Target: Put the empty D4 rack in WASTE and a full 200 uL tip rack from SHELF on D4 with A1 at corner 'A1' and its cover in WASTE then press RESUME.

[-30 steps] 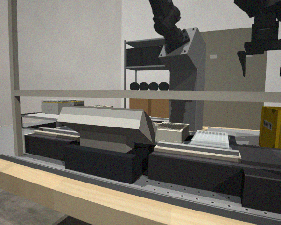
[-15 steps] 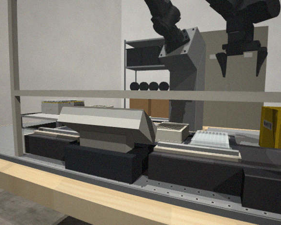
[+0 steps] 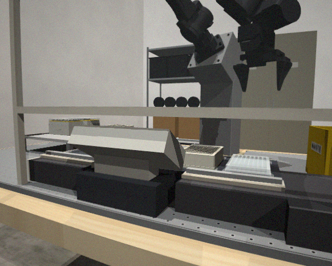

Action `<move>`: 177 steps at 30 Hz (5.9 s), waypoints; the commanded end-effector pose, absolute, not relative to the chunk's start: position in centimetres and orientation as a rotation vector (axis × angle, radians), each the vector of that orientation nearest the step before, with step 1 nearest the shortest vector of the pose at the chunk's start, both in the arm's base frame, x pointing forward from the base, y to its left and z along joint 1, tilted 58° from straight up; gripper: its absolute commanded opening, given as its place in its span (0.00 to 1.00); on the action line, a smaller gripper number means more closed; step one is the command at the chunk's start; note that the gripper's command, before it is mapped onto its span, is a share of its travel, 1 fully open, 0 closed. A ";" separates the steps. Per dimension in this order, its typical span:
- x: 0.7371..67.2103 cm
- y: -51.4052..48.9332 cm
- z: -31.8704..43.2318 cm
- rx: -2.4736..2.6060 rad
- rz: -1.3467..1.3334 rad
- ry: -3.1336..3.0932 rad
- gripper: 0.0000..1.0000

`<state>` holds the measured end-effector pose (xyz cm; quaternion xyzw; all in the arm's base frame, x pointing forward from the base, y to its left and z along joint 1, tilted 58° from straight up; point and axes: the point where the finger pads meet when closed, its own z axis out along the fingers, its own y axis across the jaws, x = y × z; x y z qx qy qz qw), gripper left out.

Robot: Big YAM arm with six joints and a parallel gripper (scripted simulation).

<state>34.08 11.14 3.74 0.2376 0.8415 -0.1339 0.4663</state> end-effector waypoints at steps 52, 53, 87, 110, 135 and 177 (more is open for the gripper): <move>26.3 -9.0 10.4 1.167 0.025 1.774 1.00; 26.2 -9.4 10.7 1.184 0.038 1.760 1.00; 22.6 -20.6 15.2 1.455 0.233 1.529 1.00; 19.9 -26.9 17.0 1.560 0.332 1.446 1.00; 16.2 -36.1 19.6 1.673 0.393 1.347 1.00; 8.1 -46.2 17.9 1.680 0.386 1.337 1.00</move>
